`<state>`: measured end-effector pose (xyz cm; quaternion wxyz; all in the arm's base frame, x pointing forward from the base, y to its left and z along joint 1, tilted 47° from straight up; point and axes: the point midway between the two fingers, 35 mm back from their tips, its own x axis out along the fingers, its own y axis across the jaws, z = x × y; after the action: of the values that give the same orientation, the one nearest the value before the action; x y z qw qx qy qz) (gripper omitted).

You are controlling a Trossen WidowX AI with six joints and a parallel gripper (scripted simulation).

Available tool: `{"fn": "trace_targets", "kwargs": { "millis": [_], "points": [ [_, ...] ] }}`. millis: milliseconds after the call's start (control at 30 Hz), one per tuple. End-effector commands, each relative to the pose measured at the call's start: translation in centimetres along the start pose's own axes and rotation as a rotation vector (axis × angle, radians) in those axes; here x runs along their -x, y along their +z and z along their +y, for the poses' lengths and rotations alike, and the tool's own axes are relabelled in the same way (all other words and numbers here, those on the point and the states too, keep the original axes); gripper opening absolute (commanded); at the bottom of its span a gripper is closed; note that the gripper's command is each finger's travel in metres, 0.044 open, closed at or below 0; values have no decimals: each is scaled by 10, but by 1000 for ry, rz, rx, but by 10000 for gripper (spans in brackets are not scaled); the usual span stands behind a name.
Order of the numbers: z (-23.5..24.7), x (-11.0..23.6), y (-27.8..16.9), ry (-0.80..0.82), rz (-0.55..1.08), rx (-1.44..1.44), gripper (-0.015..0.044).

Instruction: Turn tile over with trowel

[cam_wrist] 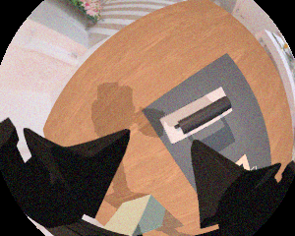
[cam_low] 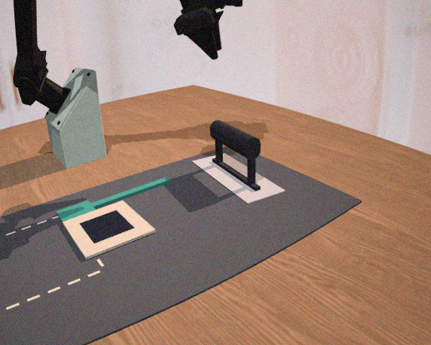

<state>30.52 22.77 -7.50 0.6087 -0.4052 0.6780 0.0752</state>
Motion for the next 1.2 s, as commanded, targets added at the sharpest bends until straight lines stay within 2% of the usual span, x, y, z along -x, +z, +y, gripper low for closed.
{"fn": "trace_targets", "kwargs": {
  "millis": [0, 833, 1167],
  "points": [
    [-12, -13, 5, -32, 33, -125, 270],
    [-82, -95, 16, -300, 162, -883, 270],
    [-85, -102, 15, -308, 163, -900, 270]
  ]
}}
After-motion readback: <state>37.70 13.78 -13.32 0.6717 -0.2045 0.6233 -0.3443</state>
